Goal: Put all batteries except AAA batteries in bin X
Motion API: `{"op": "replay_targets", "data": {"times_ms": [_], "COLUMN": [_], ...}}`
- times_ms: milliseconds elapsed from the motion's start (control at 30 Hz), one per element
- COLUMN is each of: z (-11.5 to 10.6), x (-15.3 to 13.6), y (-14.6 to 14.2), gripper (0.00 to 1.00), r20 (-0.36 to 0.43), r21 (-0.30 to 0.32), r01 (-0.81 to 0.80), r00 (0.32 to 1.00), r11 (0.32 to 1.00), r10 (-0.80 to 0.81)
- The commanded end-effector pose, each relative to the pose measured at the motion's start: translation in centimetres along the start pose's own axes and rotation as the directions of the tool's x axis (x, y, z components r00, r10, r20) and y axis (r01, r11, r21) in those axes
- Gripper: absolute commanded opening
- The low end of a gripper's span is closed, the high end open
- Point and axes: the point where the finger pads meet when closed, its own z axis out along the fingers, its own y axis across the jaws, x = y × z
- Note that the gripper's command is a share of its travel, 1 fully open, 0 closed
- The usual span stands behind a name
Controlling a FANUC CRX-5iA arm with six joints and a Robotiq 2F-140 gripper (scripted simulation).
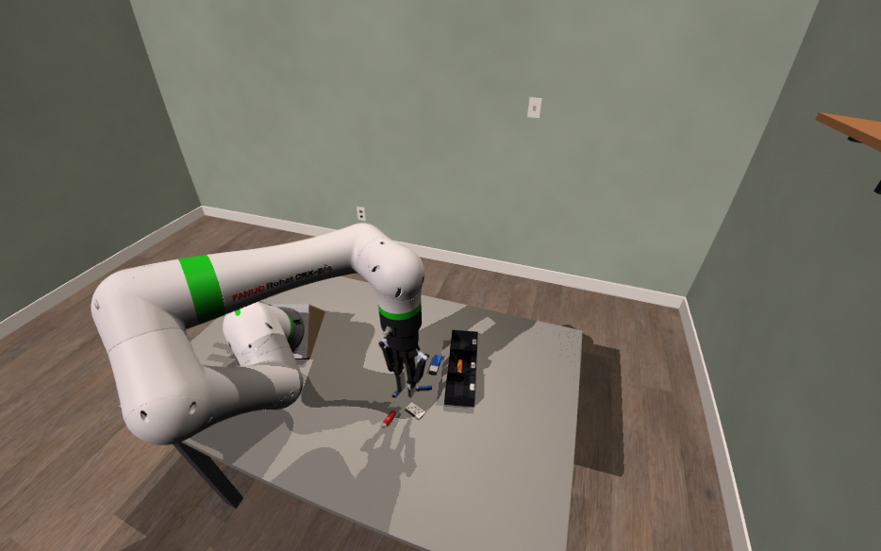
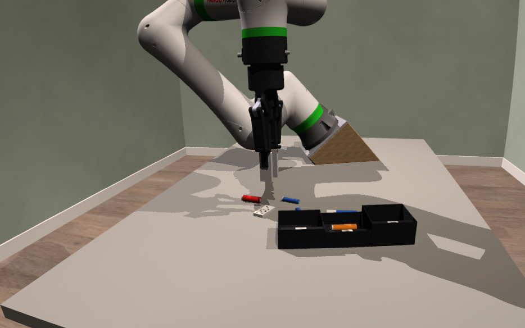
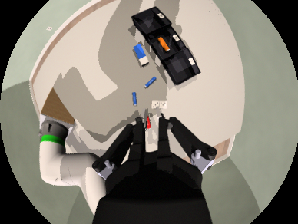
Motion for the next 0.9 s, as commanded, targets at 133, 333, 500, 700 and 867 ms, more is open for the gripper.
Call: {"op": "replay_targets", "data": {"times_ms": [133,333,500,700,867], "z": [-0.4,-0.4,-0.4,-0.4,-0.4], "x": [-6.5,-7.0,-6.6,-6.4,-6.3], "y": [-2.5,-2.7,-2.6,-2.5,-2.4], "gripper": [0.17,0.17,0.17,0.17,0.17], "r20": [-0.002,-0.002,-0.002,-0.002,-0.002], "r21": [-0.002,-0.002,-0.002,-0.002,-0.002], "r01": [0.0,0.0,0.0,0.0,0.0], "r00": [1.0,1.0,1.0,1.0,1.0], "r11": [1.0,1.0,1.0,1.0,1.0], "r10": [0.0,0.0,0.0,0.0,0.0]}}
